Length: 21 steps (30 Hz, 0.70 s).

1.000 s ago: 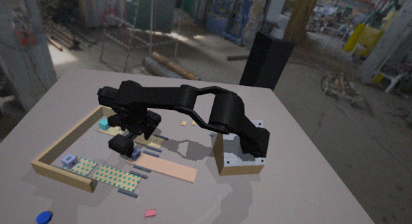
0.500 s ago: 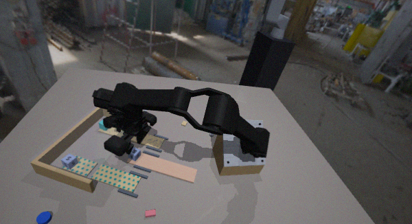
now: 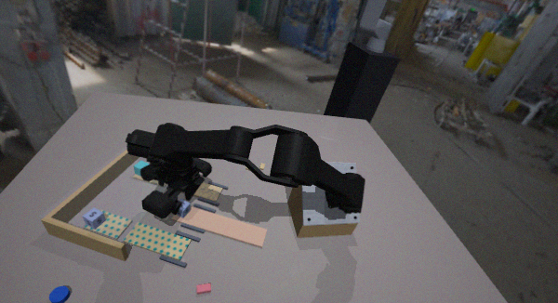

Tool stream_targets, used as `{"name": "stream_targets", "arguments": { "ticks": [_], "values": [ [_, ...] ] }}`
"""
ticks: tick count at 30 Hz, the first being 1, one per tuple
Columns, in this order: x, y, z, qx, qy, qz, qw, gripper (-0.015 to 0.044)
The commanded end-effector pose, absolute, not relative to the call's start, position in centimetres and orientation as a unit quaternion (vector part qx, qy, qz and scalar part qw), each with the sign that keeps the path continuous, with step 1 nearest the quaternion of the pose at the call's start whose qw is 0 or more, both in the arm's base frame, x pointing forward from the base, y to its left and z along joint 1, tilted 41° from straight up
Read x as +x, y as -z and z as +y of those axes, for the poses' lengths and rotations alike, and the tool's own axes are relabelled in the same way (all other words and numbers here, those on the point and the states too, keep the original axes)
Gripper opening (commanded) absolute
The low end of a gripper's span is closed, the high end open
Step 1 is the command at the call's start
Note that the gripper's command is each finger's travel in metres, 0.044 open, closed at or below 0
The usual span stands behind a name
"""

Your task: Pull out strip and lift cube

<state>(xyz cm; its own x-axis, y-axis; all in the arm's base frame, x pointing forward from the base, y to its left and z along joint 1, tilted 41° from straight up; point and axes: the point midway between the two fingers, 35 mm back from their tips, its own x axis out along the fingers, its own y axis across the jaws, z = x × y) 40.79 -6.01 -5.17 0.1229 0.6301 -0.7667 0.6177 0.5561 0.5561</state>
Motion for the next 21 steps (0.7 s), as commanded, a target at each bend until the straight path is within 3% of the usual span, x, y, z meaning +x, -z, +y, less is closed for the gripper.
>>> {"name": "stream_targets", "arguments": {
  "ticks": [1, 9, 13, 19, 21],
  "values": [
    [40.71, 5.64, -5.60, 0.475, -0.005, 0.662, 0.580, 0.0250],
    [40.78, 6.42, -4.90, 0.475, -0.006, 0.662, 0.580, 0.0250],
    [40.89, 6.21, -5.06, 0.471, -0.006, 0.663, 0.582, 0.0145],
    [40.89, 6.21, -5.06, 0.471, -0.006, 0.663, 0.582, 0.0105],
    [40.89, 6.21, -5.06, 0.471, -0.006, 0.663, 0.582, 0.0053]
  ]
}}
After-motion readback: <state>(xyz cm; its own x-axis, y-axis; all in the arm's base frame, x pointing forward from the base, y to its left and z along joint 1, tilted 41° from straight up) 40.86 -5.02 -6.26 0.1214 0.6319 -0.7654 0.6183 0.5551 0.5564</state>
